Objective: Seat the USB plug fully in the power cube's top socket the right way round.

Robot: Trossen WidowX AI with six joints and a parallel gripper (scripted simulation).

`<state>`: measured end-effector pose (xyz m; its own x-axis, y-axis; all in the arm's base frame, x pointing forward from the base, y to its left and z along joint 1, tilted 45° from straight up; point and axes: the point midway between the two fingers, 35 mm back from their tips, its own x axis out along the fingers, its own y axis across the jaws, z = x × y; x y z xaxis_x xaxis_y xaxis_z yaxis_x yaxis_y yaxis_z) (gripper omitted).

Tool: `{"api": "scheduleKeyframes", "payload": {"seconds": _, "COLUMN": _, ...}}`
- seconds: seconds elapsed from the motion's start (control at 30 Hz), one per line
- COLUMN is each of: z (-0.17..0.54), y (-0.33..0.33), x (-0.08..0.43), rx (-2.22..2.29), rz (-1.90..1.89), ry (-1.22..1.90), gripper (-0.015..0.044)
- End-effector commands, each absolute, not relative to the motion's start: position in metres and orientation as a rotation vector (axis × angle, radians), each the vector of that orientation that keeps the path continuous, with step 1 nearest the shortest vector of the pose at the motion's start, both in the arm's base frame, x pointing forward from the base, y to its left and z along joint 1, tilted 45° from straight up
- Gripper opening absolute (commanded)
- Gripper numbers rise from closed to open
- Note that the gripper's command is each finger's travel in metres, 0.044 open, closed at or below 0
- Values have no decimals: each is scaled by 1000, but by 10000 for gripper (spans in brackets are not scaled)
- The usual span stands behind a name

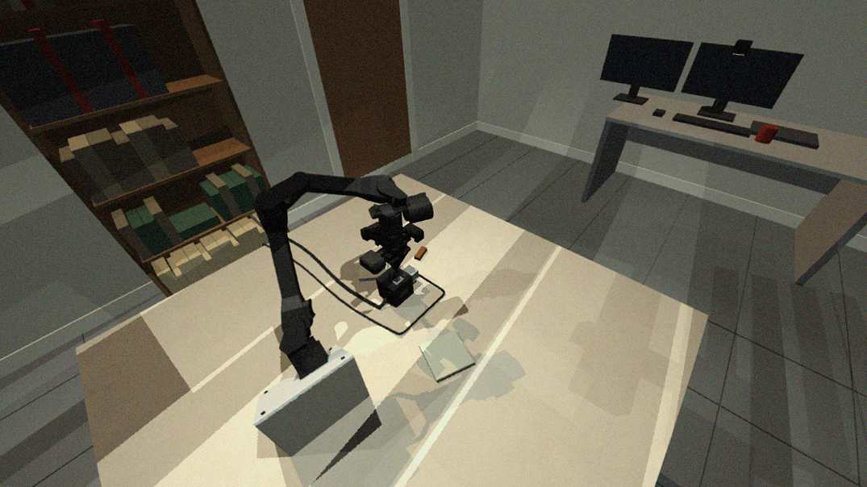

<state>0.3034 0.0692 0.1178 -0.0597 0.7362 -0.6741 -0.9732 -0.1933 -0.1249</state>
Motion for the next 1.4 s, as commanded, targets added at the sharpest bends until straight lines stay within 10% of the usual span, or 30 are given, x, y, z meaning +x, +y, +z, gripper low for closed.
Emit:
{"api": "scheduleKeyframes", "payload": {"seconds": 0.0, "z": 118, "y": 70, "x": 304, "rx": -728, "rz": 1625, "ry": 427, "gripper": 0}}
{"api": "scheduleKeyframes", "payload": {"seconds": 1.37, "z": 115, "y": 75, "x": 304, "rx": -714, "rz": 1629, "ry": 418, "gripper": 0}}
